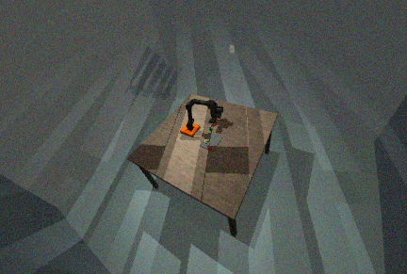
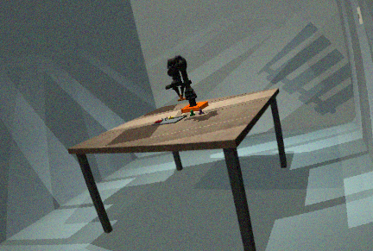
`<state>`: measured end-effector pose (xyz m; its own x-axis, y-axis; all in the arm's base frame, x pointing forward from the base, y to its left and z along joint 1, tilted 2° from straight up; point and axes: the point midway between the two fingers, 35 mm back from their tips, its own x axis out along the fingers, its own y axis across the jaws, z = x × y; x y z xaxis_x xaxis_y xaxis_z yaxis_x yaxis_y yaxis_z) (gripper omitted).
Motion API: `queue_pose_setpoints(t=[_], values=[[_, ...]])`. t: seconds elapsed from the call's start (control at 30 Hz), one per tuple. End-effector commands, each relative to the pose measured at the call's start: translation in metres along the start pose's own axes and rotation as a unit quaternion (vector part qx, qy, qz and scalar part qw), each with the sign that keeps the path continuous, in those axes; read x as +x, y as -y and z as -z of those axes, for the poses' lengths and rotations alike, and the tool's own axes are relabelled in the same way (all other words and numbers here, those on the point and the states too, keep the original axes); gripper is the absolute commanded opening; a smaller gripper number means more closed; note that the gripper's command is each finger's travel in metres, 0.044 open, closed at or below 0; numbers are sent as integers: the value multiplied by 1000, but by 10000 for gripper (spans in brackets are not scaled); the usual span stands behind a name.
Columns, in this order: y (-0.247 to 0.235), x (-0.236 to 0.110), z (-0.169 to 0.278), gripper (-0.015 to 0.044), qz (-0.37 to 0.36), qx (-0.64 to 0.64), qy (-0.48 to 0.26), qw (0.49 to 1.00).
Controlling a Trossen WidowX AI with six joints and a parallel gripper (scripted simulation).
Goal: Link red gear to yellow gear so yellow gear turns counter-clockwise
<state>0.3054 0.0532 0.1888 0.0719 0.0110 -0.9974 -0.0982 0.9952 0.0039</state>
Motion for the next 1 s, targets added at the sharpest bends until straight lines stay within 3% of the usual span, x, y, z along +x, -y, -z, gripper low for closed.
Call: queue_pose_setpoints(t=[0.0,0.97], values=[[8,4,-2,0,-1,0,0,1000],[76,35,-5,0,3,-1,-1,1000]])
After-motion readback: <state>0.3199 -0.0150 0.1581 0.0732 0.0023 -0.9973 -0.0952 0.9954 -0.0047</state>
